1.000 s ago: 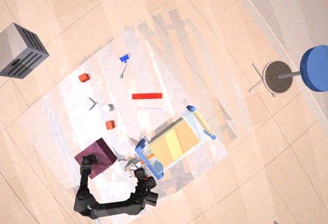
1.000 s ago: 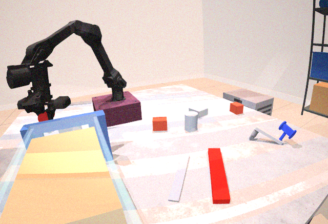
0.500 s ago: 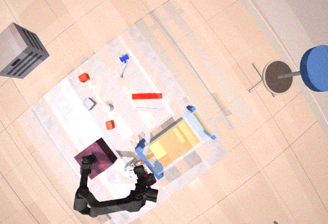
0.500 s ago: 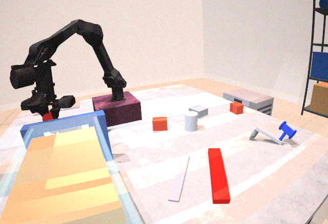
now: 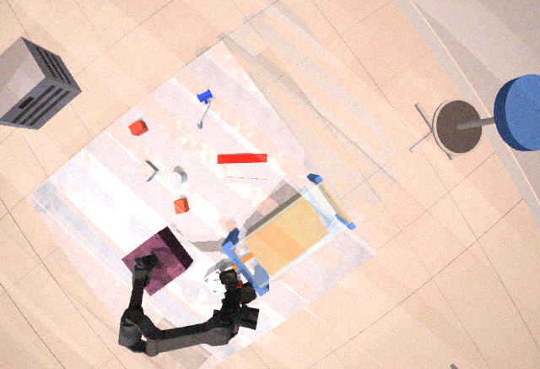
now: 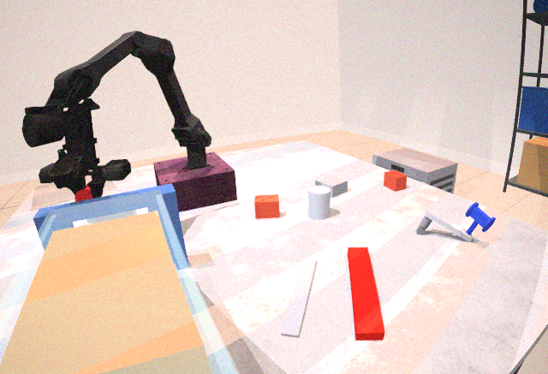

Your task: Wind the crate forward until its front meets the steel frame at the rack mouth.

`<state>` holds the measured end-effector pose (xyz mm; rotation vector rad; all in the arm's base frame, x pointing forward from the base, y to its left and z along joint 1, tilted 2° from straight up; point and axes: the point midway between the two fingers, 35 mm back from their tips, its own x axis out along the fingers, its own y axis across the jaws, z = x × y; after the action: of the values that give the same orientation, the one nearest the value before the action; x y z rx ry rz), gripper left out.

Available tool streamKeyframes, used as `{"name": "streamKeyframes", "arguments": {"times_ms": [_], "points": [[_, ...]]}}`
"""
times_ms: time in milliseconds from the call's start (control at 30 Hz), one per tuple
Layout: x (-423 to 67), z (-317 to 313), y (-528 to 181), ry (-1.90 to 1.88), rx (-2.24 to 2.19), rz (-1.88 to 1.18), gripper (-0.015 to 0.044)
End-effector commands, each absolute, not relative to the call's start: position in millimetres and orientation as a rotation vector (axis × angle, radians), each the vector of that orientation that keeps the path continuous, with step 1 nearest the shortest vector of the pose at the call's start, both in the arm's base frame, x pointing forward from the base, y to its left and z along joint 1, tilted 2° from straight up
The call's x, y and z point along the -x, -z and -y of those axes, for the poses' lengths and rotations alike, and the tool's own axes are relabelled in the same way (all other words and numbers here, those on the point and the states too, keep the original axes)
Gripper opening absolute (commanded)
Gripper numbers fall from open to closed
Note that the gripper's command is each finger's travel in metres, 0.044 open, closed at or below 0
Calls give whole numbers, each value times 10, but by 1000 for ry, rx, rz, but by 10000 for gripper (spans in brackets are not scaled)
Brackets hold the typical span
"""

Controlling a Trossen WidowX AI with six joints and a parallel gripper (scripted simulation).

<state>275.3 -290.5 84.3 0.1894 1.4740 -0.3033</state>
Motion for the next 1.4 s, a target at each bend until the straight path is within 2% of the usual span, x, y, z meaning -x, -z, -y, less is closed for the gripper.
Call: {"name": "streamKeyframes", "arguments": {"times_ms": [0,1367], "points": [[-2817,2648,-819,248,-204,-1487,0],[-2759,2128,-787,244,-208,-1488,0]]}}
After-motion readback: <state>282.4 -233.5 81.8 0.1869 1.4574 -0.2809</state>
